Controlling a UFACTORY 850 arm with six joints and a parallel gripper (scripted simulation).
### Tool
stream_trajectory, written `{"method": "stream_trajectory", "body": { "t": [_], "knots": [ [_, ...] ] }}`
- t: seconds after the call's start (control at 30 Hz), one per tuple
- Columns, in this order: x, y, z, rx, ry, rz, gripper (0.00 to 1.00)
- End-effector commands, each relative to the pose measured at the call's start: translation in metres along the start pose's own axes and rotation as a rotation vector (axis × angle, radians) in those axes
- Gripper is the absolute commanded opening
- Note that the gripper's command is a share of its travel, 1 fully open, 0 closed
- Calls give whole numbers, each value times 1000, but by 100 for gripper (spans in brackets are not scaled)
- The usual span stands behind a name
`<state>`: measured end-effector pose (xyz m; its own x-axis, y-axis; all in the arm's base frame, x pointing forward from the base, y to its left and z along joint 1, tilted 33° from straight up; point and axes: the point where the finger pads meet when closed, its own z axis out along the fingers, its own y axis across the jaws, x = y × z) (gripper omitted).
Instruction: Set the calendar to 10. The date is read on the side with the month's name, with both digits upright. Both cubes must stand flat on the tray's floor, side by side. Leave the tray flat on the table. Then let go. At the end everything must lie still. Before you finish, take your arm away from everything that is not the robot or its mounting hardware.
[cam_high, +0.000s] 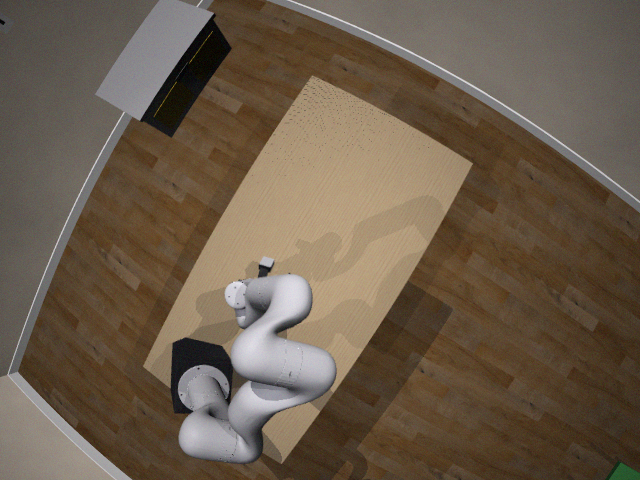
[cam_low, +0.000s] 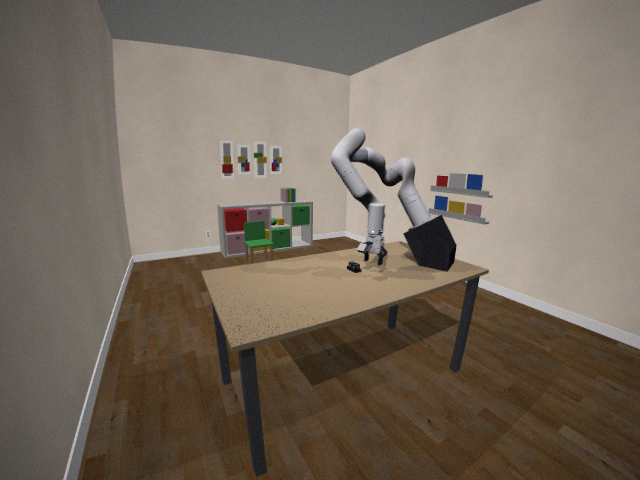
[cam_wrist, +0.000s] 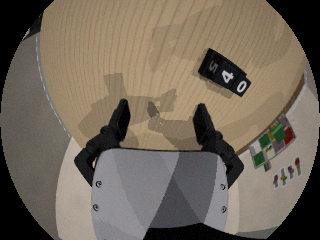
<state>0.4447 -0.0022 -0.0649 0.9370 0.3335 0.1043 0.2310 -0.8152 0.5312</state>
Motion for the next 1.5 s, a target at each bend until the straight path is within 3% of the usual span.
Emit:
{"method": "stream_trajectory", "body": {
  "t": [0.0, 0.1, 0.23, 0.37, 0.67, 0.87, 0.93, 1.13, 1.3, 1.47],
  "knots": [
    [5, 7, 0, -1, -4, -115, 100],
    [15, 22, 0, -1, -4, -115, 100],
    [15, 23, 0, -1, -4, -140, 100],
    [17, 25, 0, 0, -4, -273, 100],
    [30, 45, 0, 0, -4, -299, 100],
    [36, 54, 0, 0, -4, -465, 100],
    [44, 66, 0, 0, -4, -465, 100],
    [46, 68, 0, 0, -4, -473, 100],
    [48, 72, 0, 0, -4, -625, 100],
    [61, 91, 0, 0, -4, -639, 100]
  ]
}}
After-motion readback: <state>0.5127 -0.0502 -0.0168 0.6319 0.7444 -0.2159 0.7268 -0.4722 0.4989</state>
